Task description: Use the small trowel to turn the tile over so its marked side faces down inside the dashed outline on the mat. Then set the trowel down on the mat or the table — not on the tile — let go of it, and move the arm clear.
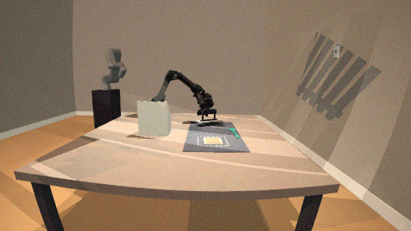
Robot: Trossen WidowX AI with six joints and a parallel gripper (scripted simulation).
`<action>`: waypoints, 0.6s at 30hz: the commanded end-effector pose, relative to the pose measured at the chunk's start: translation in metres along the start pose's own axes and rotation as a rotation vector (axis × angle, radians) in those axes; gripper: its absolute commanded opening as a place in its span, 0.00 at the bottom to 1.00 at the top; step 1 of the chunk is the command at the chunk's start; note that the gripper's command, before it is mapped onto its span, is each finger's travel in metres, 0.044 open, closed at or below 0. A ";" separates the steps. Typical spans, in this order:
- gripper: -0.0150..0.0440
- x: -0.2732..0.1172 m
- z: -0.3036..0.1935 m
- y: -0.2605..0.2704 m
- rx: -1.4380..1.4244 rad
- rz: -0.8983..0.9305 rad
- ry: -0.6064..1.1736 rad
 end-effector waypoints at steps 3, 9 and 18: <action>0.25 -0.003 0.000 -0.003 0.020 -0.032 0.008; 0.25 0.002 0.001 0.002 0.019 -0.029 0.009; 0.25 0.011 0.002 0.012 0.020 -0.025 0.009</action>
Point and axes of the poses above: the point midway between the two fingers, 35 mm back from their tips, its own x axis out along the fingers, its own y axis across the jaws, z = x × y, the point moved 6 cm from there along -x, back along the fingers, and after that the axes turned 1 degree about x, right-handed, at the moved point
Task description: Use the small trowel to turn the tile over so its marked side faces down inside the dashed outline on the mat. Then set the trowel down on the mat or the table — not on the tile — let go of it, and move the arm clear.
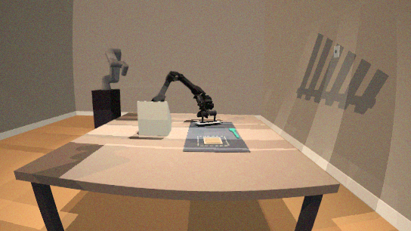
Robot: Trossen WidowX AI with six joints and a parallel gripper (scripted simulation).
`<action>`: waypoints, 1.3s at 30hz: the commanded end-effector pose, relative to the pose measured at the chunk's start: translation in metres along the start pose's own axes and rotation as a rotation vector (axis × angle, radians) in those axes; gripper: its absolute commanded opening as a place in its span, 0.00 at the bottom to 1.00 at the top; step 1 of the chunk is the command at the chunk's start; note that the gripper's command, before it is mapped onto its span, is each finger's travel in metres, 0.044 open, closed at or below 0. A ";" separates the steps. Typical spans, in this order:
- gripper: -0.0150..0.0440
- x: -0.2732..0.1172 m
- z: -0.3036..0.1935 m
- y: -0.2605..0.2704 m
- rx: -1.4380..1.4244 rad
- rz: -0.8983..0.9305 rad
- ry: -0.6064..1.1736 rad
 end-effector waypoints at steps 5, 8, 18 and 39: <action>0.25 0.008 0.001 0.006 0.010 -0.011 -0.004; 0.25 0.011 0.001 0.010 0.010 -0.009 -0.004; 0.52 0.013 0.001 0.013 0.011 -0.008 -0.004; 0.76 -0.041 0.002 0.013 0.008 -0.004 -0.003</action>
Point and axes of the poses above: the point midway between the two fingers, 35 mm back from their tips, its own x axis out along the fingers, its own y axis across the jaws, z = x × y, the point moved 6 cm from there along -x, back along the fingers, and after that the axes turned 1 degree about x, right-handed, at the moved point
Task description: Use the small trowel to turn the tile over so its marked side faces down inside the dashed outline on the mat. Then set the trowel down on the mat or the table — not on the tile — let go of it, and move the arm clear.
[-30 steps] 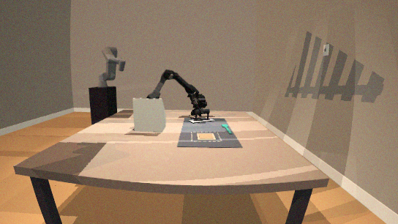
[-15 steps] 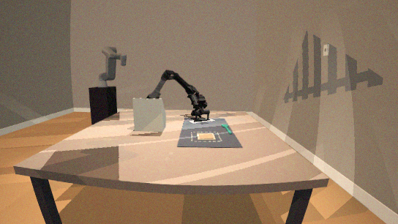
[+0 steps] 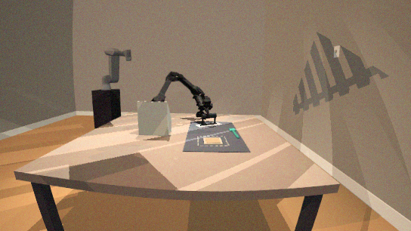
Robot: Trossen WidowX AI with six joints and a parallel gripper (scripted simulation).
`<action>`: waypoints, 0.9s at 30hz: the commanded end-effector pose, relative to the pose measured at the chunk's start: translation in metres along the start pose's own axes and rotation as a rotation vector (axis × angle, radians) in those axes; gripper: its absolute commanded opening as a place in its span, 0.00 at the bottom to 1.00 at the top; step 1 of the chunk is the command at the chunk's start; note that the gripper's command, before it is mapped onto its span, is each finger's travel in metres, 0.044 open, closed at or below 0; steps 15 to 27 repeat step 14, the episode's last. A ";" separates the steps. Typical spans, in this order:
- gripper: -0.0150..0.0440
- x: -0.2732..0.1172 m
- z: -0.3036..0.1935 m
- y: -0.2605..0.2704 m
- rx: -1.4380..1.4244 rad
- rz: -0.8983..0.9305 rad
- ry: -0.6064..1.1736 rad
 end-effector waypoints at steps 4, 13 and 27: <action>0.76 -0.036 0.001 0.000 0.003 0.003 -0.021; 0.76 -0.088 -0.059 -0.072 -0.001 0.005 -0.028; 0.76 -0.089 -0.061 -0.073 -0.001 0.005 -0.029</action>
Point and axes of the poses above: the point midway between the two fingers, 35 mm back from their tips, its own x axis out along the fingers, its own y axis across the jaws, z = x × y, the point moved 6 cm from there along -x, back along the fingers, and after that the axes turned 1 degree about x, right-handed, at the moved point
